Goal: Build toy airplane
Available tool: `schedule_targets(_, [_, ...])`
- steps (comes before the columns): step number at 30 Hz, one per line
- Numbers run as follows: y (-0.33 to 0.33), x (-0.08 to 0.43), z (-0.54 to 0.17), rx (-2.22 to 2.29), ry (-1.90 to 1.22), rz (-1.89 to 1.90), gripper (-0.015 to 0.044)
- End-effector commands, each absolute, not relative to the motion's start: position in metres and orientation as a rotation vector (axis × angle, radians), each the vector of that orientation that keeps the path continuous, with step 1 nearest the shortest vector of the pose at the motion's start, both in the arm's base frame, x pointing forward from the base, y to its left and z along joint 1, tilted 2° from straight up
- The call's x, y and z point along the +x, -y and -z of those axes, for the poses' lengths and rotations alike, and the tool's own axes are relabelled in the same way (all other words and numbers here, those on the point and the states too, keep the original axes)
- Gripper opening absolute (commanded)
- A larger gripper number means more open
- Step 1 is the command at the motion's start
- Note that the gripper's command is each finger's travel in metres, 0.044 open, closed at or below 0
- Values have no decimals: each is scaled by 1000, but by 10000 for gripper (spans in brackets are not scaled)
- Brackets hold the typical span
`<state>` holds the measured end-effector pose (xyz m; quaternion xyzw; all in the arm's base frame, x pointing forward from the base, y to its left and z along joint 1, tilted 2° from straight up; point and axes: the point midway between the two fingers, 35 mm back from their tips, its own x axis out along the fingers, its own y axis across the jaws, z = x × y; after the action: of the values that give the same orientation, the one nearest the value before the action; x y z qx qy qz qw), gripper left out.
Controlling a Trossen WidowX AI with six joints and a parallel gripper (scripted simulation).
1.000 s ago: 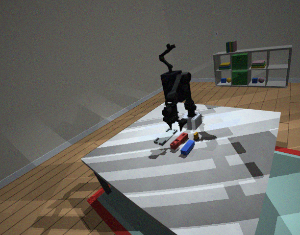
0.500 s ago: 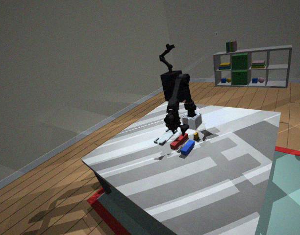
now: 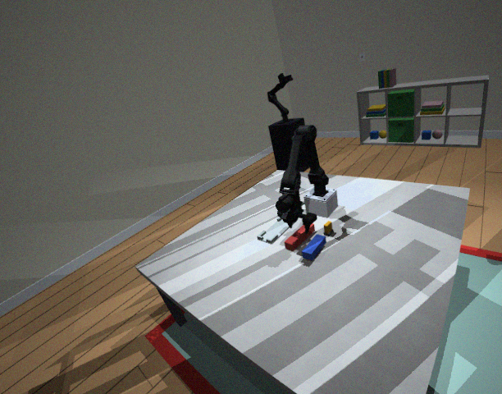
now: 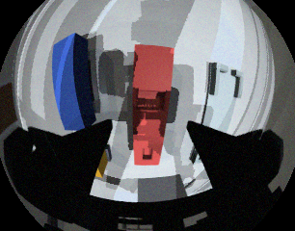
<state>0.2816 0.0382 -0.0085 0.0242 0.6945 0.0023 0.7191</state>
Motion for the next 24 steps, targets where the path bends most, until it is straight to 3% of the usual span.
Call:
schedule_targets(1, [-39,281,17,61,-1542,-1,440])
schedule_targets(24, [-40,281,54,61,-1543,-1,440])
